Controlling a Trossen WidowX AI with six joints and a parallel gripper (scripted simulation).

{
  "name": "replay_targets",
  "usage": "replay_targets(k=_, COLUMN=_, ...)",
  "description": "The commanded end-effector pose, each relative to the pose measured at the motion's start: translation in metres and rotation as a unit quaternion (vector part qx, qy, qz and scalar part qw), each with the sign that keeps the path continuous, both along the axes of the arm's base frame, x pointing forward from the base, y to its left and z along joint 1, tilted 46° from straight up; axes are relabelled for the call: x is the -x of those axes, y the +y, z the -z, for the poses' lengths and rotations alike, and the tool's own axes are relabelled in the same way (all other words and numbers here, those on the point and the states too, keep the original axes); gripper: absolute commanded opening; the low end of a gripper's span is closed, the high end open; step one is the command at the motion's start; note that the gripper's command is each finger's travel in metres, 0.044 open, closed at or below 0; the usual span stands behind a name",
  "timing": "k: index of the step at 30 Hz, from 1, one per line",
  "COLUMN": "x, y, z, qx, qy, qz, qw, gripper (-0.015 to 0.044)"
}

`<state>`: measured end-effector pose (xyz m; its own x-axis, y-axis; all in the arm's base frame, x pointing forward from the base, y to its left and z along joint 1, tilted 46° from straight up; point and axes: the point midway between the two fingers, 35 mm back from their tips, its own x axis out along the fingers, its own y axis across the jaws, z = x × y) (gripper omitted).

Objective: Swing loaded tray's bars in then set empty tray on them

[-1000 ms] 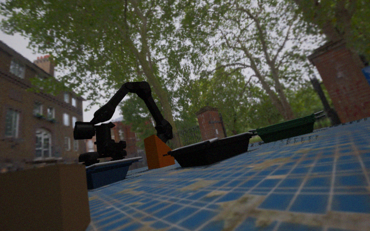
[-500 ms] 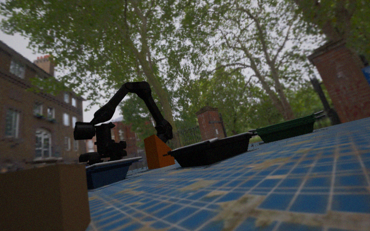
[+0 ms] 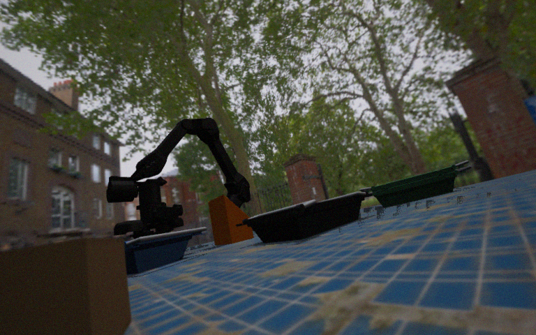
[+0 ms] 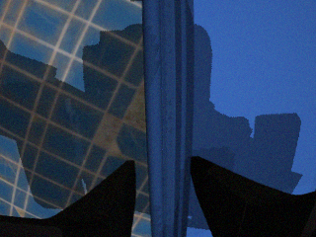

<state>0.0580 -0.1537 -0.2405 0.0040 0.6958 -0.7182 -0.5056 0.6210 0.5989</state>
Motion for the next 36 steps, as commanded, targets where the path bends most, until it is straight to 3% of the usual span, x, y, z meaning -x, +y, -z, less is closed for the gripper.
replay_targets(k=1, x=0.000, y=0.002, z=-0.001, qx=-0.004, qy=0.002, qz=0.002, qw=1.000, gripper=0.0120)
replay_targets(k=19, x=0.000, y=-0.004, z=-0.006, qx=-0.004, qy=0.002, qz=0.002, qw=1.000, gripper=0.0000)
replay_targets(k=29, x=0.001, y=-0.054, z=-0.057, qx=-0.003, qy=0.002, qz=0.002, qw=1.000, gripper=0.0000)
replay_targets(k=36, x=0.001, y=-0.055, z=-0.058, qx=-0.003, qy=0.002, qz=0.002, qw=1.000, gripper=0.0000)
